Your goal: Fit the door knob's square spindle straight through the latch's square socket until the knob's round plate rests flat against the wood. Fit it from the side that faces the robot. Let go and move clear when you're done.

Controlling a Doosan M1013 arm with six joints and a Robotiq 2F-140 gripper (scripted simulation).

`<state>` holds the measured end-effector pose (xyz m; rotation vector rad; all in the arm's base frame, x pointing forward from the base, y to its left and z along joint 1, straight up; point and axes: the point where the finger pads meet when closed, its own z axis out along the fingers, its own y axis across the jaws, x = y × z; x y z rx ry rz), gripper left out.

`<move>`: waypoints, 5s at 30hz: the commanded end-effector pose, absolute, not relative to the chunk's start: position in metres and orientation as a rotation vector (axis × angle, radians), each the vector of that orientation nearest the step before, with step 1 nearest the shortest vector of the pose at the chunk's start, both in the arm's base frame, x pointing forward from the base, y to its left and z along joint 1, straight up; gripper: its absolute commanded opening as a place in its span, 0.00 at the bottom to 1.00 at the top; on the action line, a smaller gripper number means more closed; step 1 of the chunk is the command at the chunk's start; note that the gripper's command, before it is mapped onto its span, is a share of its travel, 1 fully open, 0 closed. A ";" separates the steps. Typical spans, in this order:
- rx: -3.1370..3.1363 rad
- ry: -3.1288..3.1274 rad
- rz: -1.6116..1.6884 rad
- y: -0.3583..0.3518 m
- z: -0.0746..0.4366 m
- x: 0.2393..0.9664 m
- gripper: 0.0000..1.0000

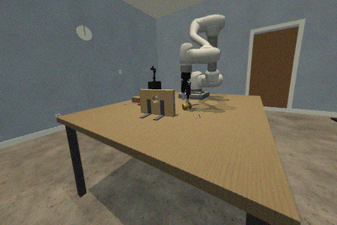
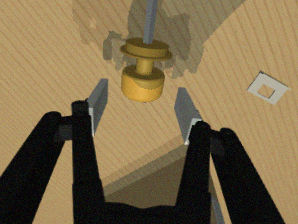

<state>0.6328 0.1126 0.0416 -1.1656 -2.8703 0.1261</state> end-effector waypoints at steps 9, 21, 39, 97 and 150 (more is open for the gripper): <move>-1.166 -2.870 0.126 0.112 0.035 0.632 0.57; -1.166 -2.870 0.126 0.111 0.017 0.631 0.57; -1.166 -2.870 0.126 0.110 -0.005 0.630 0.57; -1.166 -2.870 0.126 0.110 0.001 0.630 0.42; -1.166 -2.870 0.126 0.110 0.064 0.630 0.42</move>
